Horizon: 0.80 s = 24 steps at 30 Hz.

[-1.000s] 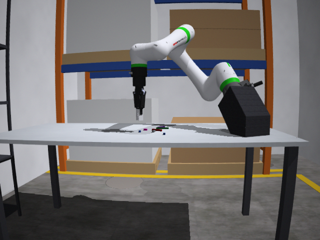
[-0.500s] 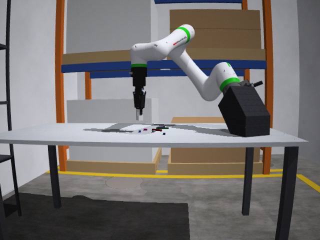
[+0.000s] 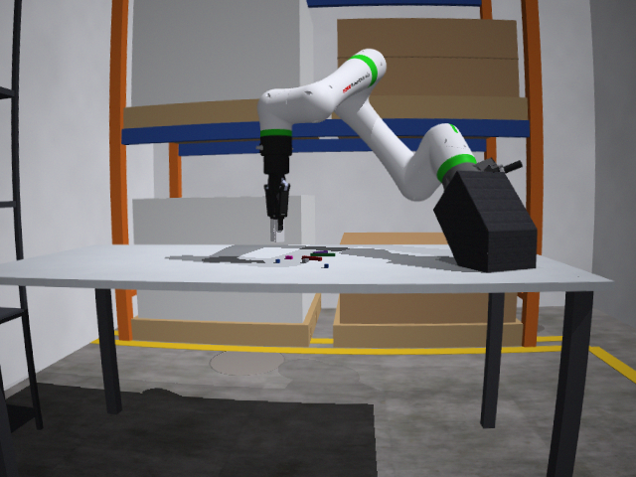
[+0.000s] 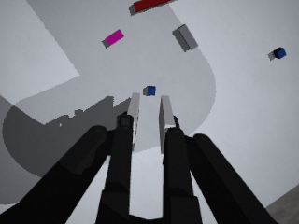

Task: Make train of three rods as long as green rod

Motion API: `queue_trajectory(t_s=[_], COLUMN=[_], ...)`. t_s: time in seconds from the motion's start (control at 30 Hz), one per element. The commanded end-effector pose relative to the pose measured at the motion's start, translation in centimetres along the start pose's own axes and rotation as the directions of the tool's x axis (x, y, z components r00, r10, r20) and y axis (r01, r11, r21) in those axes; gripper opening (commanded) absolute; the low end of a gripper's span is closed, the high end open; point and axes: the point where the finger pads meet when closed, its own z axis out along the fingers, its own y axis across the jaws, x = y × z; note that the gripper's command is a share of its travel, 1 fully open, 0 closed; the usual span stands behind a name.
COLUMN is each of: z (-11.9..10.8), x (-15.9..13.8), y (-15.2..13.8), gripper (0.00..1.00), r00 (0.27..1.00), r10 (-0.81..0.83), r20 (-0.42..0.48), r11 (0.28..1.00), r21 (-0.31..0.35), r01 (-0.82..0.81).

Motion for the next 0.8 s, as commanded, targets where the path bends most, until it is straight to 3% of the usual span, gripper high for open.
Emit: queue_trajectory(t_s=[0.0, 0.77], z=[0.3, 3.6], x=[0.0, -0.1], y=[0.0, 0.2], gripper=[0.15, 0.15], r00=[1.000, 1.000], r10=[0.000, 0.000], r20=[0.000, 0.000], r11=[1.000, 1.000], r21=[0.000, 0.000], r01=[0.000, 0.000])
